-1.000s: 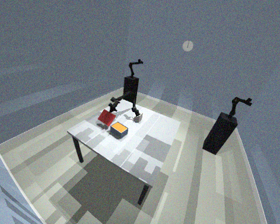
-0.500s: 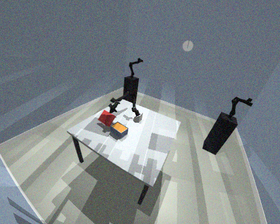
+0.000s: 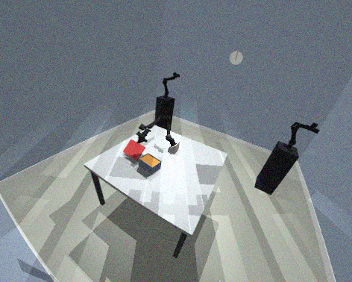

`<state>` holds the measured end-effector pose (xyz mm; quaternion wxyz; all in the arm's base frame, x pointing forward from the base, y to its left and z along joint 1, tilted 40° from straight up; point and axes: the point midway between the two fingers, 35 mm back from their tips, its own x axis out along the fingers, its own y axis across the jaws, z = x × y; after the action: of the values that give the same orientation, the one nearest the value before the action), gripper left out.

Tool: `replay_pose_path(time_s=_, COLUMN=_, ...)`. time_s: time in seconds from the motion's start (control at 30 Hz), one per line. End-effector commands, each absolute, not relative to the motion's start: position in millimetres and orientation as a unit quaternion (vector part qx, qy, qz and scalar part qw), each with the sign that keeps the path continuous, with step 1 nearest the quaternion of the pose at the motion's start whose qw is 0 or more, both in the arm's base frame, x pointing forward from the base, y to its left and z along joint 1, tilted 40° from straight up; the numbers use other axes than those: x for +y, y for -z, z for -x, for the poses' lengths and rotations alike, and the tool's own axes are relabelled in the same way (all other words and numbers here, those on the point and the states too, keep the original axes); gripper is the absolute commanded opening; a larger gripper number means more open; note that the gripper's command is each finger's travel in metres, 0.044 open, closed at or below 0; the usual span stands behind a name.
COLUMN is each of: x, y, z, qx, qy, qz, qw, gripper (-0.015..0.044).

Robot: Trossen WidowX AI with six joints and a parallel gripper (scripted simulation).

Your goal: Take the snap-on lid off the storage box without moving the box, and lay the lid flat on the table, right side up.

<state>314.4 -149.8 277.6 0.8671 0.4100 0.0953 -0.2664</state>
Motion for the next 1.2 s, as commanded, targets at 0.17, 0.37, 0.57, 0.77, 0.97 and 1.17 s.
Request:
replay_pose_path(time_s=0.17, x=-153.0, y=-273.7, z=-316.6, qx=0.094, qy=0.261, qz=-0.409, qw=0.87, gripper=0.0)
replay_pose_path(time_s=0.37, x=-156.1, y=-270.2, z=-317.3, qx=0.094, qy=0.261, qz=-0.409, qw=0.87, gripper=0.0)
replay_pose_path(time_s=0.57, x=-159.2, y=-266.6, z=-317.9, qx=0.094, qy=0.261, qz=-0.408, qw=0.87, gripper=0.0)
replay_pose_path(time_s=0.77, x=-162.2, y=-263.0, z=-318.6, qx=0.094, qy=0.261, qz=-0.408, qw=0.87, gripper=0.0)
replay_pose_path(time_s=0.97, x=-165.3, y=-259.4, z=-319.2, qx=0.094, qy=0.261, qz=-0.408, qw=0.87, gripper=0.0)
replay_pose_path(time_s=1.17, x=-168.4, y=-255.8, z=-319.9, qx=0.094, qy=0.261, qz=-0.408, qw=0.87, gripper=0.0)
